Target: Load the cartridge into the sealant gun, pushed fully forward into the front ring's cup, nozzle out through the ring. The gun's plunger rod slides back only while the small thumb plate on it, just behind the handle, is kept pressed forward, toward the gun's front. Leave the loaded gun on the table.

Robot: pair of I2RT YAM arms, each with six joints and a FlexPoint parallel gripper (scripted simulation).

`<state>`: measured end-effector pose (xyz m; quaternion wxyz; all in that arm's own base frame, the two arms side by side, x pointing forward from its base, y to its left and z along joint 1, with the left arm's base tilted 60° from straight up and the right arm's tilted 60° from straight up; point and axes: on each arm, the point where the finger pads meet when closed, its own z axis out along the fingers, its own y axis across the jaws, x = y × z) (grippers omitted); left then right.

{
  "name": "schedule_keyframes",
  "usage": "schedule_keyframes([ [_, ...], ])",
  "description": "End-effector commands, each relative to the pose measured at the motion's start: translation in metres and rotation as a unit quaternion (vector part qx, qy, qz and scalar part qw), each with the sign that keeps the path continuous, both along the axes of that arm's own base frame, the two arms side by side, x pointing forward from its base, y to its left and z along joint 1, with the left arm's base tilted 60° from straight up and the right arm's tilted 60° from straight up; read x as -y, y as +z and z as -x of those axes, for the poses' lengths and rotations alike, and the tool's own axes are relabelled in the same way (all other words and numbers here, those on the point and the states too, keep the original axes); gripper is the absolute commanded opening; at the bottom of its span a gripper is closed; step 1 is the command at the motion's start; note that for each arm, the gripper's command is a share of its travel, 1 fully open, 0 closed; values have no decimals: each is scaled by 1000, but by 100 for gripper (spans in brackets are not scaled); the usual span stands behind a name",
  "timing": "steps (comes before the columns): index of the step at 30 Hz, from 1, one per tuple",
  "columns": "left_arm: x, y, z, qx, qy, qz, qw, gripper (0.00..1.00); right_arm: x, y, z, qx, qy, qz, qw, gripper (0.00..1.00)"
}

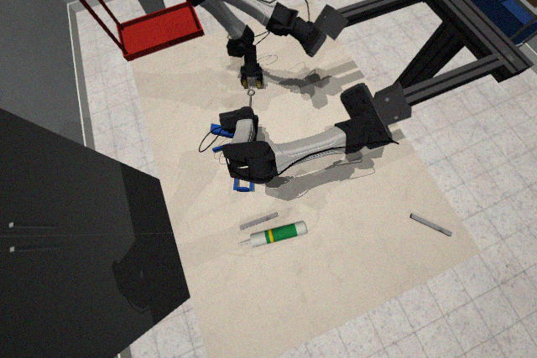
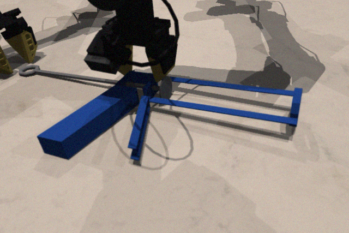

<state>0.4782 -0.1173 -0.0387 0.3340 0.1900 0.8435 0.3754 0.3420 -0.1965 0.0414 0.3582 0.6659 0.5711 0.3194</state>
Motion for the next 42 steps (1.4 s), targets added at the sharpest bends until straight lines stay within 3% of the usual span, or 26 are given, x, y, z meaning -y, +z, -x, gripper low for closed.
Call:
schedule_keyframes([
  [1, -14, 8, -13, 25, 22, 10, 999, 3, 12, -2, -3, 0, -12, 22, 1000, 52],
  [6, -15, 6, -12, 23, 22, 9, 999, 3, 12, -2, -3, 0, -12, 22, 1000, 52],
  [8, -15, 6, -12, 23, 22, 9, 999, 3, 1, -3, 14, -16, -13, 8, 1000, 52],
  [13, -15, 6, -12, 23, 22, 9, 999, 3, -13, 25, 32, 0, -11, 18, 1000, 52],
  [17, -15, 6, -12, 23, 22, 9, 999, 3, -26, 25, 44, -9, -2, 2, 1000, 52],
  [19, -15, 6, -12, 23, 22, 9, 999, 3, -19, 34, 39, 8, -10, 23, 1000, 52],
  [24, -15, 6, -12, 23, 22, 9, 999, 3, -23, 18, 34, 3, -11, 9, 1000, 52],
  [41, -15, 6, -12, 23, 22, 9, 999, 3, -25, 14, 34, -8, -3, -10, 1000, 52],
  [42, -15, 6, -12, 23, 22, 9, 999, 77, -21, 15, 34, -5, -6, -4, 1000, 52],
])
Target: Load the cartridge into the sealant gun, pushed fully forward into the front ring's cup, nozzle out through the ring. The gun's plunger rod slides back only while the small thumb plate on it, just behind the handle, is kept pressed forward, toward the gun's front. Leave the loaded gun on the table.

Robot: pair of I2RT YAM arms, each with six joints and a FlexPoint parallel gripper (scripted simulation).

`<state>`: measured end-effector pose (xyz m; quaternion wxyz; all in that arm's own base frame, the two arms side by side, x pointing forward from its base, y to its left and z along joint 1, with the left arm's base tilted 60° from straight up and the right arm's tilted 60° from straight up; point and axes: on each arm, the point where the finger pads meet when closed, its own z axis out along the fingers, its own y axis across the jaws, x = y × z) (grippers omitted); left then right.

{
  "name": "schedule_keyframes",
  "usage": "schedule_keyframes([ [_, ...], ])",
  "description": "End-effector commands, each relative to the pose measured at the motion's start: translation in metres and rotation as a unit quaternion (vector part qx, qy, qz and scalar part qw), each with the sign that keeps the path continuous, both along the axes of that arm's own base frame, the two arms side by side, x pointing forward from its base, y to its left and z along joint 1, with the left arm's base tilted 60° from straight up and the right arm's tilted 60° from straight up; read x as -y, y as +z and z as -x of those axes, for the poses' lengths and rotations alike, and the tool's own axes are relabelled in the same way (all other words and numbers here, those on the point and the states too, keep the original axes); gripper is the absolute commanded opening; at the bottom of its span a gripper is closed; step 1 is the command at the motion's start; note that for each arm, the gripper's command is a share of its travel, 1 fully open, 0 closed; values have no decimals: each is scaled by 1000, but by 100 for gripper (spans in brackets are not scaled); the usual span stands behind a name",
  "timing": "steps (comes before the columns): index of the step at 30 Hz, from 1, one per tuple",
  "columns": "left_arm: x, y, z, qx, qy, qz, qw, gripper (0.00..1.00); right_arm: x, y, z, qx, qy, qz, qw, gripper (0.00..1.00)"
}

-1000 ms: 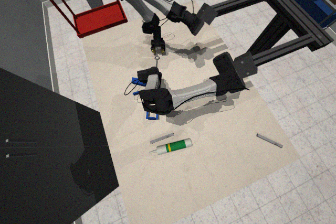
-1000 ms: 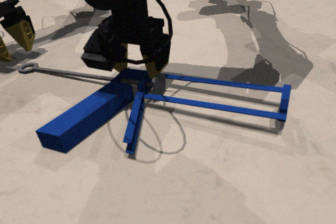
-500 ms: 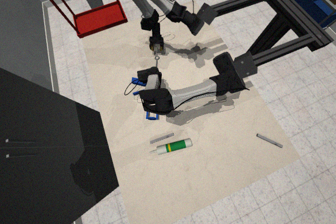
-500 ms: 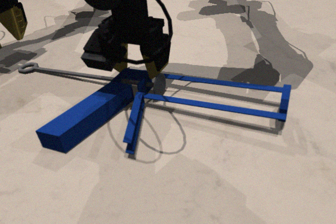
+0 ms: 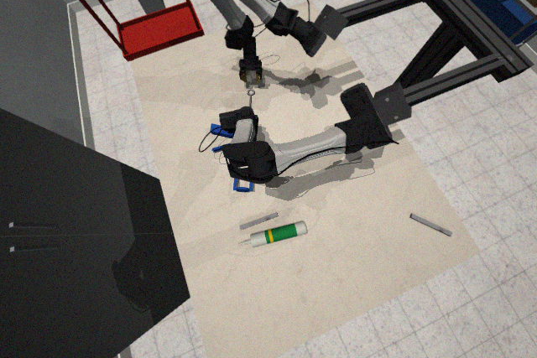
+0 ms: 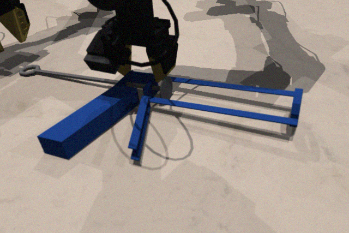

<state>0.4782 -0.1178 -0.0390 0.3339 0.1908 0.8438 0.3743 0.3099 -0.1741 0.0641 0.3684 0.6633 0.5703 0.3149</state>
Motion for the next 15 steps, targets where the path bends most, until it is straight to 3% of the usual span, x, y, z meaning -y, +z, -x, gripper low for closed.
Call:
schedule_keyframes([
  [1, -15, 7, -12, 24, 23, 9, 999, 77, 1, -8, 2, -10, -2, -15, 1000, 52],
  [10, -13, 5, -13, 22, 20, 15, 999, 77, 0, -9, 3, -12, -3, -15, 1000, 52],
  [15, 15, 24, 19, 14, 8, 2, 1000, 77, 1, -8, 2, -10, -3, -14, 1000, 52],
])
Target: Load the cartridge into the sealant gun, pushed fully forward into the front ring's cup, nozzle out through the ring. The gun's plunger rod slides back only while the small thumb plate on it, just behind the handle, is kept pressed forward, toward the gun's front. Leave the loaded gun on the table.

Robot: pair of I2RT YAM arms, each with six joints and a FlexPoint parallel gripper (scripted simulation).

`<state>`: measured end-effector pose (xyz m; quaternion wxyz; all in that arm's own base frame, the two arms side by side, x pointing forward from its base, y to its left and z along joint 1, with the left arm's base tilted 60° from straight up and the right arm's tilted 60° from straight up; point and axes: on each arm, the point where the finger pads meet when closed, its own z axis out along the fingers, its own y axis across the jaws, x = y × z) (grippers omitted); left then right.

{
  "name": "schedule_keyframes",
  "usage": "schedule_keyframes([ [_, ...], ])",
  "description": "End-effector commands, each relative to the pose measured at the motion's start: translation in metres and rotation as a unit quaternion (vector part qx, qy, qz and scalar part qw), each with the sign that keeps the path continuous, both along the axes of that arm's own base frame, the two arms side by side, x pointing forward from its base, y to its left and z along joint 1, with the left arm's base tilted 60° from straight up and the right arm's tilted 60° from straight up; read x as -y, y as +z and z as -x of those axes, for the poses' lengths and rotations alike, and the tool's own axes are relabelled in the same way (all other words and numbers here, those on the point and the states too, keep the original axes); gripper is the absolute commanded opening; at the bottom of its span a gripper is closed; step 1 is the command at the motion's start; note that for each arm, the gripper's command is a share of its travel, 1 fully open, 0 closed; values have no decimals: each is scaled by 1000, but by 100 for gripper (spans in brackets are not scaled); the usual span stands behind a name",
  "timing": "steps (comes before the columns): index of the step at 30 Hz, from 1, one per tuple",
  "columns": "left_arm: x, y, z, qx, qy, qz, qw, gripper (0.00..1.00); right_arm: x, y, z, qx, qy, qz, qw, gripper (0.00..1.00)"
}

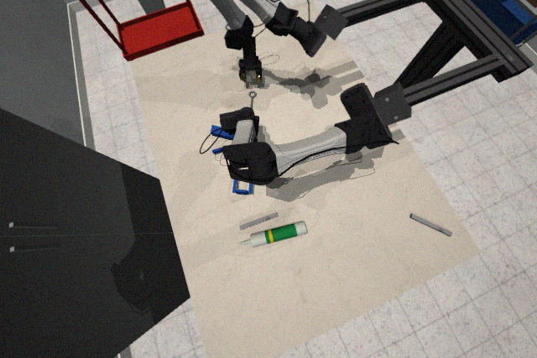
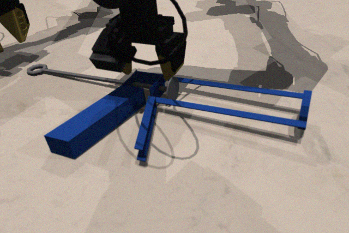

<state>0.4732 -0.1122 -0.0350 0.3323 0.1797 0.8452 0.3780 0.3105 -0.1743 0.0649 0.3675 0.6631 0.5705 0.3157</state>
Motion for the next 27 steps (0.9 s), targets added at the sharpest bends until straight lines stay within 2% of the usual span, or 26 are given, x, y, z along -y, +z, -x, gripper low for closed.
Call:
schedule_keyframes([
  [1, 28, 23, 20, 11, -10, 0, 1000, 77, 1, -9, 3, -10, -3, -13, 1000, 52],
  [4, 49, 33, 26, 16, -26, 5, 1000, 77, 1, -9, 3, -10, -3, -13, 1000, 52],
  [9, 49, 20, 22, 11, -27, 3, 1000, 77, 1, -9, 3, -10, -3, -13, 1000, 52],
  [15, 14, 28, 7, 29, -9, 18, 999, 77, 1, -9, 3, -10, -3, -13, 1000, 52],
  [18, 9, 23, 6, 23, -6, 14, 1000, 77, 1, -9, 3, -10, -3, -13, 1000, 52],
  [22, 24, 8, 18, 2, -14, -4, 1000, 77, 1, -9, 3, -10, -3, -13, 1000, 52],
  [27, 40, 14, 21, 8, -29, 0, 1000, 77, 1, -9, 3, -10, -3, -13, 1000, 52],
])
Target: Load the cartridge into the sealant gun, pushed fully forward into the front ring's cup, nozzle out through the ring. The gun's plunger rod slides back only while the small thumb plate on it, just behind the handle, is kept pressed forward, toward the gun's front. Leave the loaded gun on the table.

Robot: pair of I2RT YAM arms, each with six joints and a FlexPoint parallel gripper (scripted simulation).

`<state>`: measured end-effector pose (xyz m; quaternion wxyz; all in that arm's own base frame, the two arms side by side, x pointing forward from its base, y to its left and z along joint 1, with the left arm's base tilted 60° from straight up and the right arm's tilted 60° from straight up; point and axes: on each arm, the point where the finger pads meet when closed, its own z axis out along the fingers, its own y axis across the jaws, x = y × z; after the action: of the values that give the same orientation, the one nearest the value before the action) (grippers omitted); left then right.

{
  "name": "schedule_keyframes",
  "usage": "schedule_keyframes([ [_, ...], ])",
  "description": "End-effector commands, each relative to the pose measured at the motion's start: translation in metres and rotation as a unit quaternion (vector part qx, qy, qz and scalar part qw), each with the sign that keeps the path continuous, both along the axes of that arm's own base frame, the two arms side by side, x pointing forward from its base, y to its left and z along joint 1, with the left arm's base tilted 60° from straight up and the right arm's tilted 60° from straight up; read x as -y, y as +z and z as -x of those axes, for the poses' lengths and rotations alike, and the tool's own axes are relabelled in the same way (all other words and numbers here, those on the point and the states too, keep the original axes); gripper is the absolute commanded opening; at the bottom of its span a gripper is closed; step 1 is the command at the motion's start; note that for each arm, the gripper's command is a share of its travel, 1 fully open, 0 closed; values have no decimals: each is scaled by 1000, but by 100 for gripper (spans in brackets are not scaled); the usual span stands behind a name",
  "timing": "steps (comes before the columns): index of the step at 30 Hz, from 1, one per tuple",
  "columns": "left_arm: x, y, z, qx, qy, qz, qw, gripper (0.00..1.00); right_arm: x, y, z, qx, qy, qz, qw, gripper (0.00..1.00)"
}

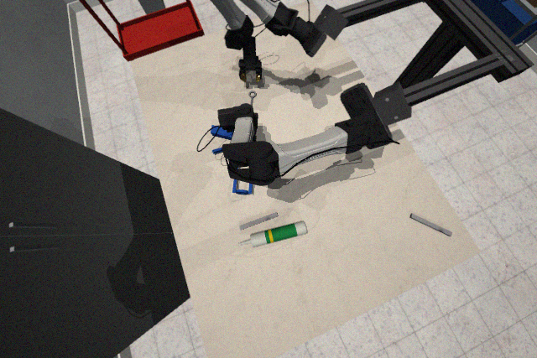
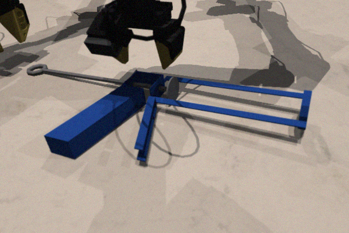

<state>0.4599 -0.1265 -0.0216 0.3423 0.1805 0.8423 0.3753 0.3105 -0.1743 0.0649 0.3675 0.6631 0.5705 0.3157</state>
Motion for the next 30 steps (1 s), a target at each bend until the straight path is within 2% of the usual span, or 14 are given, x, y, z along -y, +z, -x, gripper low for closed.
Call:
schedule_keyframes([
  [1, 28, -3, 9, -2, -25, -4, 1000, 77, 1, -9, 3, -10, -3, -13, 1000, 52],
  [6, 32, 3, 7, 2, -28, 4, 1000, 77, 1, -9, 3, -10, -3, -13, 1000, 52],
  [7, 27, 5, 5, 4, -23, 4, 1000, 99, 1, -9, 3, -10, -3, -13, 1000, 52],
  [18, 12, 3, 5, -5, -14, -1, 1000, 99, 1, -9, 3, -10, -3, -13, 1000, 52],
  [25, -21, 25, 1, -26, -6, -5, 1000, 99, 1, -9, 3, -10, -3, -13, 1000, 52],
  [27, -16, 30, -1, -18, -8, 0, 1000, 99, 1, -9, 3, -10, -3, -13, 1000, 52],
  [30, -4, 15, 7, -22, -13, -8, 1000, 99, 1, -9, 3, -10, -3, -13, 1000, 52],
])
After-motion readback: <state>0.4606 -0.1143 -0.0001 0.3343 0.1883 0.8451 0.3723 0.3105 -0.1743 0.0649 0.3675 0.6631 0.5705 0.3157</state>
